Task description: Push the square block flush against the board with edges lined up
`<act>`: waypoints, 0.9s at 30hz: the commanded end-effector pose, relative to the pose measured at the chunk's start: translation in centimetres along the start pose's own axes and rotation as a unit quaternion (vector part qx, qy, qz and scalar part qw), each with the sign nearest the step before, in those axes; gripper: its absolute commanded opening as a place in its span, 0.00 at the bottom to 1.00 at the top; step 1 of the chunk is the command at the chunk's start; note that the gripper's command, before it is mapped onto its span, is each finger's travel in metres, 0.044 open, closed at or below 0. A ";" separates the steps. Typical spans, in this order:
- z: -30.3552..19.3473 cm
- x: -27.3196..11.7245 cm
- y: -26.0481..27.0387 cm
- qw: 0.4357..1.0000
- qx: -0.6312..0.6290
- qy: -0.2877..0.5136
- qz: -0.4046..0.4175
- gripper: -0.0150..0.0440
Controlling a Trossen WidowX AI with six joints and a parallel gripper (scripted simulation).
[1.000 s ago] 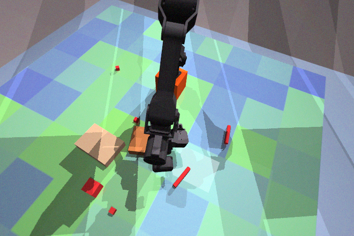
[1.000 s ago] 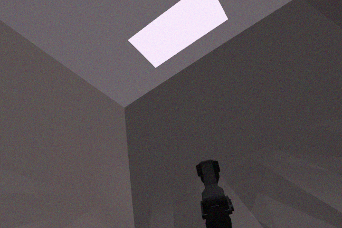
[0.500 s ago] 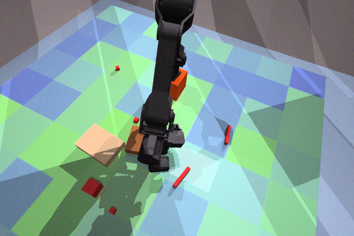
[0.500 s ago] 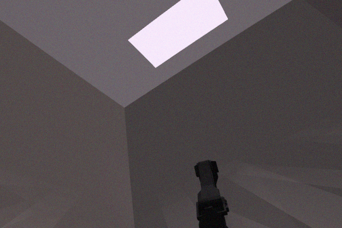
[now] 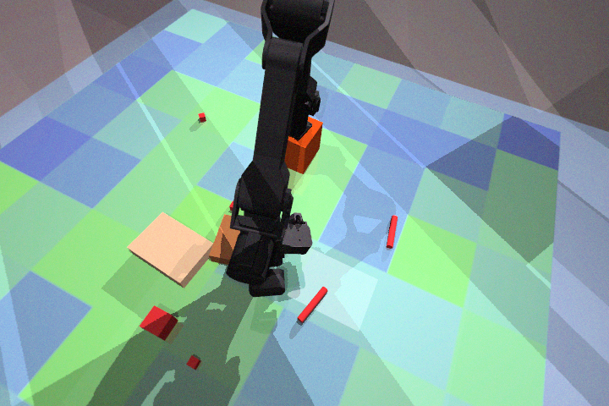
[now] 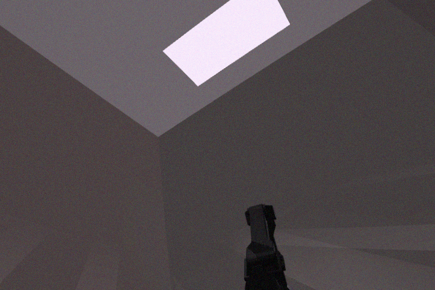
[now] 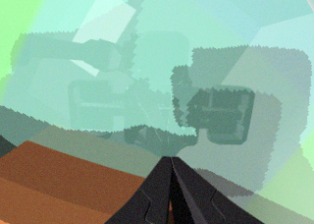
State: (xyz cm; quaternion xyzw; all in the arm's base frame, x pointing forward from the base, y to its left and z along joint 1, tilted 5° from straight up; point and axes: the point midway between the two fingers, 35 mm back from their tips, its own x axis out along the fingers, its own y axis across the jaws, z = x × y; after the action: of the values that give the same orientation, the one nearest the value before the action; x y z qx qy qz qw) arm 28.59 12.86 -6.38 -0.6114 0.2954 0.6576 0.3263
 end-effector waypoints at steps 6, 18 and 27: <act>-1.0 0.1 0.2 1.000 0.001 0.003 0.003 0.25; -1.9 0.0 0.3 1.000 0.001 0.003 0.003 0.25; -1.8 0.0 0.3 1.000 0.001 0.003 0.003 0.25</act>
State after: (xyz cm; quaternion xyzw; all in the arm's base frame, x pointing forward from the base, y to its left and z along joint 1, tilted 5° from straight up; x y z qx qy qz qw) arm 29.58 11.33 -6.52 -0.6114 0.2953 0.6575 0.3266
